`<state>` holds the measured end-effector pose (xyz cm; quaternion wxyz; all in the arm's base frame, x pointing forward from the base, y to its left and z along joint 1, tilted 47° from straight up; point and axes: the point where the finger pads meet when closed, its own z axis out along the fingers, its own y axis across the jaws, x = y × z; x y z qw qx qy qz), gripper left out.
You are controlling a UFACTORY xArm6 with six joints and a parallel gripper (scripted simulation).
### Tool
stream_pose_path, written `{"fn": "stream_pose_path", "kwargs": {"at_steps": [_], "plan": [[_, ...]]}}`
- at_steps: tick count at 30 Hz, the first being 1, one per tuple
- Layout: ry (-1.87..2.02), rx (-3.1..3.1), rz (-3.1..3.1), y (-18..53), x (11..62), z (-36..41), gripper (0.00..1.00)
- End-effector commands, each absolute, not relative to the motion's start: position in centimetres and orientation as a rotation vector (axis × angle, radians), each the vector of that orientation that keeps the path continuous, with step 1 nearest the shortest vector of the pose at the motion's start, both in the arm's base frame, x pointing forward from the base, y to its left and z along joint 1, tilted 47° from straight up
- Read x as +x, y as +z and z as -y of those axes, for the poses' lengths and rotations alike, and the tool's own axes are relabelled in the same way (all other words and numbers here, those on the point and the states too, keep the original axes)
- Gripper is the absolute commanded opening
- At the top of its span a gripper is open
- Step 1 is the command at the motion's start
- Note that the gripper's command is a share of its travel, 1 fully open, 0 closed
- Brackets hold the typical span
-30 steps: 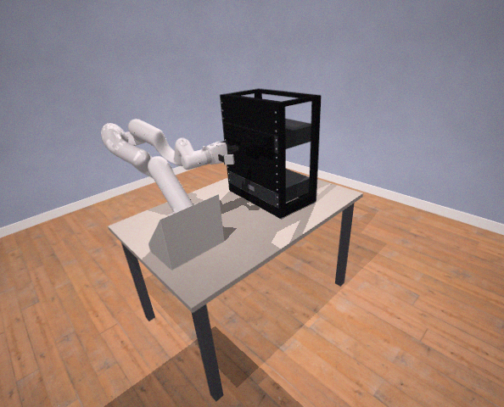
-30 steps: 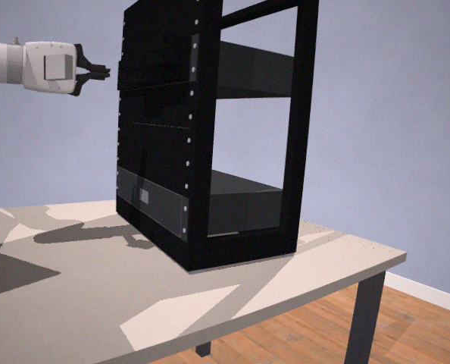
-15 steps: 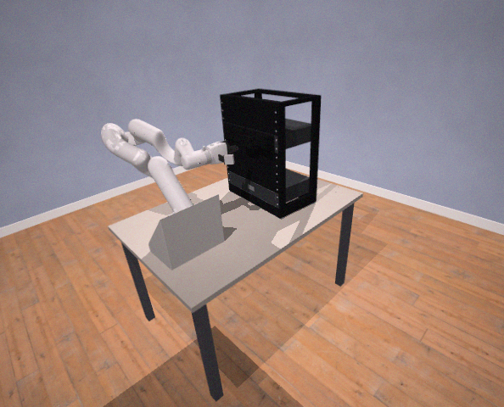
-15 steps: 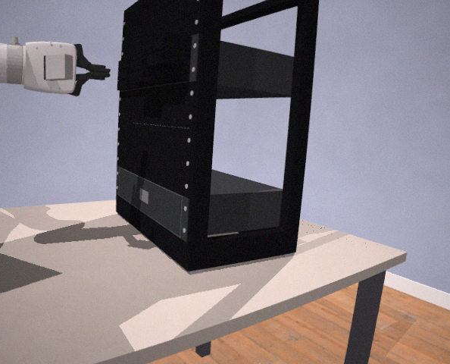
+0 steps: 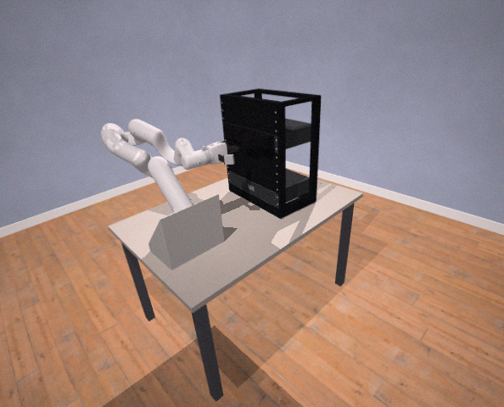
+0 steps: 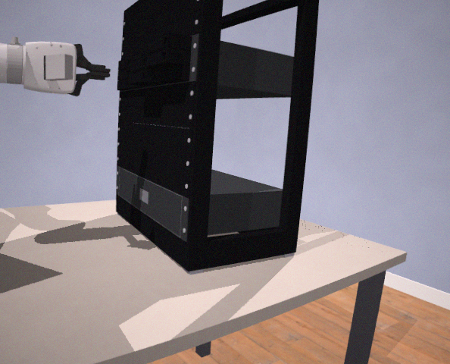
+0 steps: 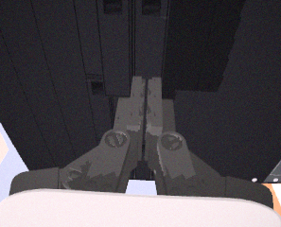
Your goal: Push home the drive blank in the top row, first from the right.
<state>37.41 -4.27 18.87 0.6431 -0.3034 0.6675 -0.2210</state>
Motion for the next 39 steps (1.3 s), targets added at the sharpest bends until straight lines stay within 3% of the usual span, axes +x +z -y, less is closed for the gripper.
{"fn": "stream_pose_path", "kwargs": {"at_steps": [1, 39], "plan": [[-0.504, -0.691, -1.518, 16.2, 34.7, 10.1, 0.00], [-0.504, -0.691, -1.518, 15.8, 36.4, 12.5, 0.00]]}}
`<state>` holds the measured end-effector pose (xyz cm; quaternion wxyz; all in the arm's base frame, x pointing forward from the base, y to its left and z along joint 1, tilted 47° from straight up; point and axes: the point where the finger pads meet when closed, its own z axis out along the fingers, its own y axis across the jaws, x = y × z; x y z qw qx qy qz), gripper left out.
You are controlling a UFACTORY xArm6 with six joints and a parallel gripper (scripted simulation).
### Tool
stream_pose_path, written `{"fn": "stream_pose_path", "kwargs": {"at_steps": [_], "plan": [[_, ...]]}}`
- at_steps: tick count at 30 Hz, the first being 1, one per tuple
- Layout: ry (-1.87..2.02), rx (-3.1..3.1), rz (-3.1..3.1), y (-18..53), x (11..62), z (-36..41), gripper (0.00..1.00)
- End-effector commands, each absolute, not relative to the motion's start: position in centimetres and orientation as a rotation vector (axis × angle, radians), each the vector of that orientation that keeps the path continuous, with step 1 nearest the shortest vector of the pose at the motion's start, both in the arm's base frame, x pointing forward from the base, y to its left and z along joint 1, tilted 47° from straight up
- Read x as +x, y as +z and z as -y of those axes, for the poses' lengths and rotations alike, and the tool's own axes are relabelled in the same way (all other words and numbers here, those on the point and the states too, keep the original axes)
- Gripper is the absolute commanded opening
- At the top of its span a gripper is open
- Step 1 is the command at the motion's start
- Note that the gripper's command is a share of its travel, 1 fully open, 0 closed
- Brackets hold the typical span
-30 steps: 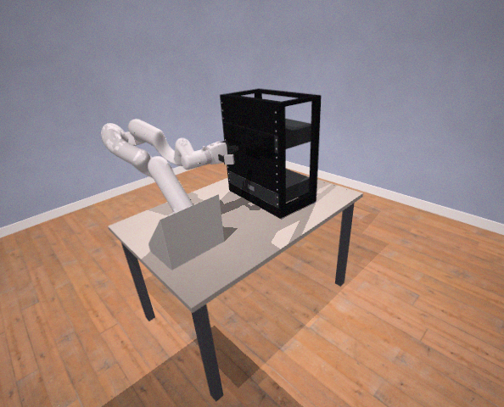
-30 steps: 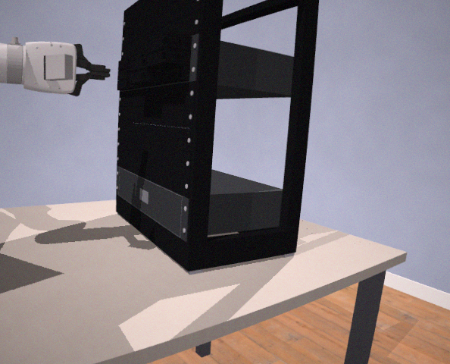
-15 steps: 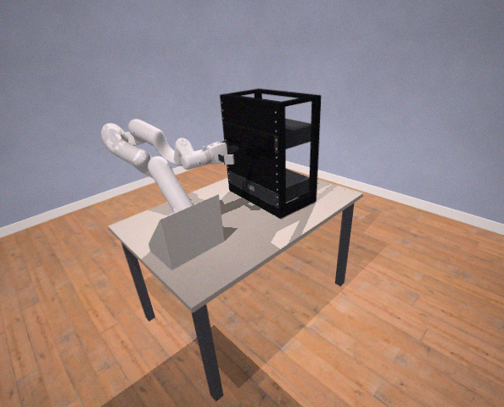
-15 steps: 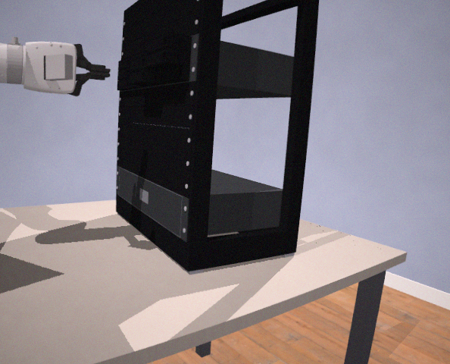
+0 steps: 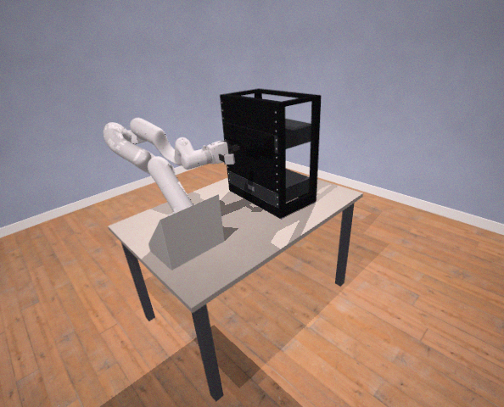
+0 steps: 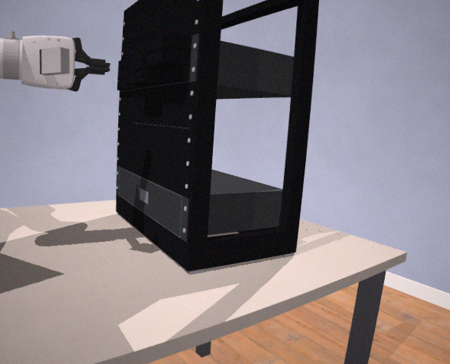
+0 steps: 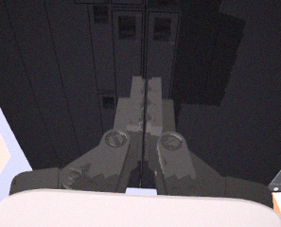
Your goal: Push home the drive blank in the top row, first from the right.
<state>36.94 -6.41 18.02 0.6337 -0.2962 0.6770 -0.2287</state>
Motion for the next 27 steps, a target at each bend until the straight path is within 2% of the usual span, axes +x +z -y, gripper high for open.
{"fn": "stream_pose_path", "kwargs": {"at_steps": [1, 14, 27], "plan": [[-0.504, -0.691, -1.518, 15.7, 36.4, 12.8, 0.00], [-0.504, -0.691, -1.518, 13.7, 35.9, 18.3, 0.00], [-0.504, -0.691, -1.518, 11.8, 40.8, 21.8, 0.00]]}}
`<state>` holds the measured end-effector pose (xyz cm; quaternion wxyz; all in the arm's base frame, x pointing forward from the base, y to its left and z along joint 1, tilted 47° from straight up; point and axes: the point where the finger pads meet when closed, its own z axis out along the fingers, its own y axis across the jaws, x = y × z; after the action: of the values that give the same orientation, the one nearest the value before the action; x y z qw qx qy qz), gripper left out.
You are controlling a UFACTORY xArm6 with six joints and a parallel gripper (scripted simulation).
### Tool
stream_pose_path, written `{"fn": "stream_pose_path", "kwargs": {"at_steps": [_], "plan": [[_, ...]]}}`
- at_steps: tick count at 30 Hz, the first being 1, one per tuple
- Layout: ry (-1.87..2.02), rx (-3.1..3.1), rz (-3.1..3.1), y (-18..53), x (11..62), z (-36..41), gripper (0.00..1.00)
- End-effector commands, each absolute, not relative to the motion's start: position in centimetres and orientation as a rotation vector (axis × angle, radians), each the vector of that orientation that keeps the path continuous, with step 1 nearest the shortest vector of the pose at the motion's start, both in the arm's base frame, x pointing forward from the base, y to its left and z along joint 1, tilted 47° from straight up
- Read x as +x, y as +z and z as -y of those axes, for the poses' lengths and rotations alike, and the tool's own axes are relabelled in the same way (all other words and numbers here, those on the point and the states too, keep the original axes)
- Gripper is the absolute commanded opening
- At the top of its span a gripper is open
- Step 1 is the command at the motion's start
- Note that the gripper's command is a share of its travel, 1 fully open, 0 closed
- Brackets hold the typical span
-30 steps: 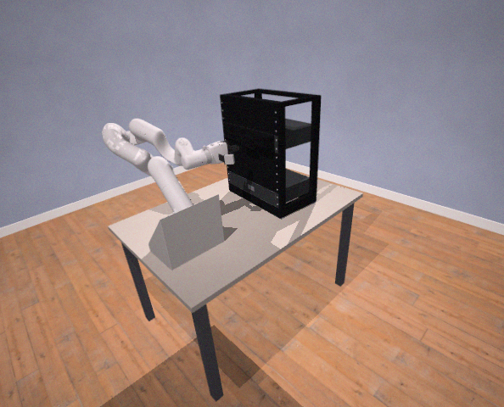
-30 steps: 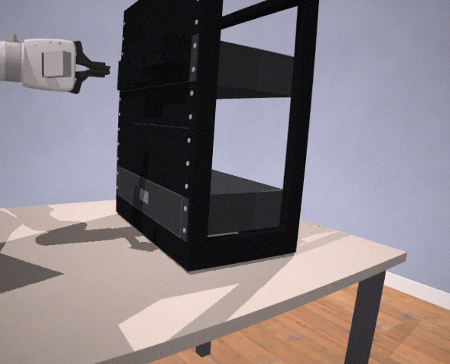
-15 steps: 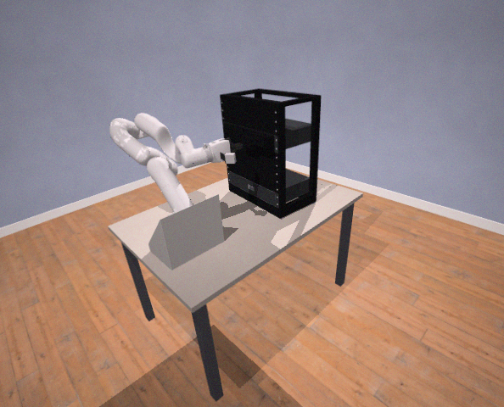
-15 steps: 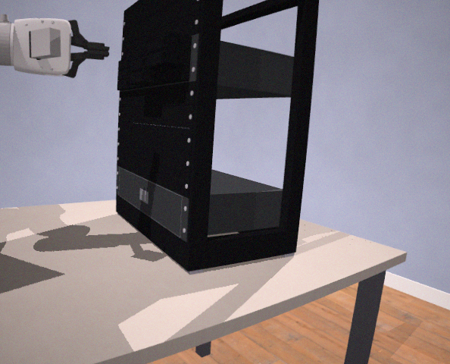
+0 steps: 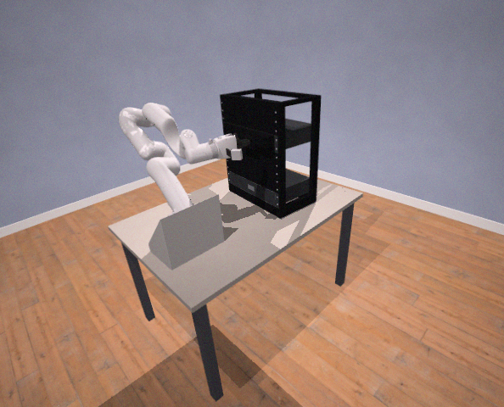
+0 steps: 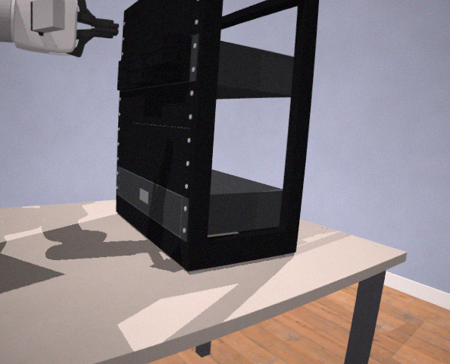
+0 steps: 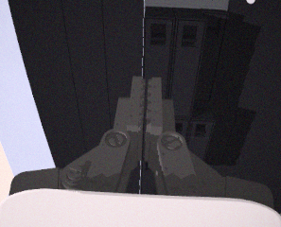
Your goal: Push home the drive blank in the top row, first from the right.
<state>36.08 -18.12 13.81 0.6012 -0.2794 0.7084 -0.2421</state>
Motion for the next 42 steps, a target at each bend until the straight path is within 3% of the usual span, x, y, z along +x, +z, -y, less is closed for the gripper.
{"fn": "stream_pose_path", "kwargs": {"at_steps": [1, 42], "plan": [[-0.504, -0.691, -1.518, 11.77, 40.83, 21.77, 0.00], [-0.504, -0.691, -1.518, 11.90, 41.11, 21.49, 0.00]]}}
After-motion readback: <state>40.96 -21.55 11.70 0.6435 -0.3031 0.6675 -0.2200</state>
